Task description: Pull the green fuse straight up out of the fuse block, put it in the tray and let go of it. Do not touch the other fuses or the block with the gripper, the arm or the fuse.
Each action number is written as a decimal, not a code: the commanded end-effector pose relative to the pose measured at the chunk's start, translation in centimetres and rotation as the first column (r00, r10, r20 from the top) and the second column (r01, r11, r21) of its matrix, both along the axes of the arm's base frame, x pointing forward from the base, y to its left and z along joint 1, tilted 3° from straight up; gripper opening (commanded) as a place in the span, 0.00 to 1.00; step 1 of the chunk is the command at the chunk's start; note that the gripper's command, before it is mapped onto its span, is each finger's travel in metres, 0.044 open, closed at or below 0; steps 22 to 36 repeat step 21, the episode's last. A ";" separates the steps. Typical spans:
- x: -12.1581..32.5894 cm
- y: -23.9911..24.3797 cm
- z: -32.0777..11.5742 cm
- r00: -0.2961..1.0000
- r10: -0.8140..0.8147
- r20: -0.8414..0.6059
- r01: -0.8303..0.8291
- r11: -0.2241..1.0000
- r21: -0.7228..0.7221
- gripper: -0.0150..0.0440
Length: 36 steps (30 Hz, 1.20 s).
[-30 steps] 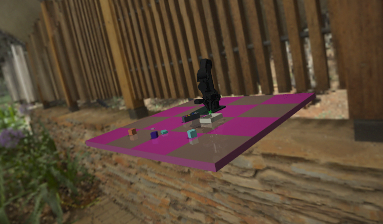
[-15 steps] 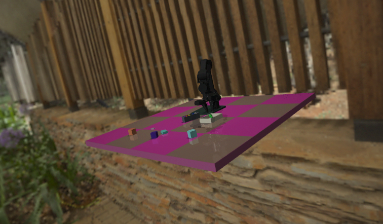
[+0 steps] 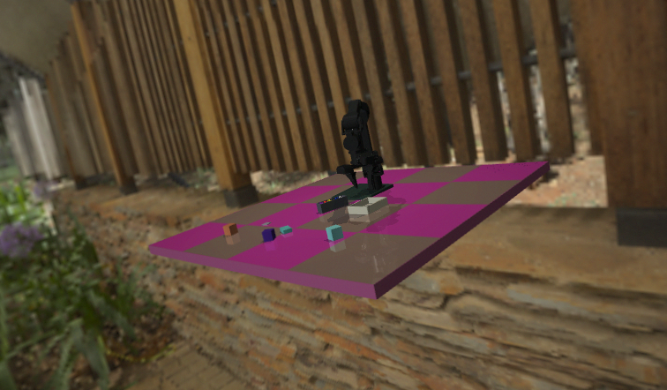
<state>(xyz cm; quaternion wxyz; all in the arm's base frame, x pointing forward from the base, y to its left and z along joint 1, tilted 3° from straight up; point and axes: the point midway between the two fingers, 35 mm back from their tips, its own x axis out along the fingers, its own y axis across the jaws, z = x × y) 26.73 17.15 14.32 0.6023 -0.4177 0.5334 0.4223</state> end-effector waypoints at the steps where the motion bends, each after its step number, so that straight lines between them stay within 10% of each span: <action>1: -0.1 -0.1 0.0 1.000 -0.004 -0.005 0.004 1.000 -0.006 0.81; 36: -0.1 0.0 0.0 1.000 0.000 -0.004 0.000 1.000 -0.003 0.81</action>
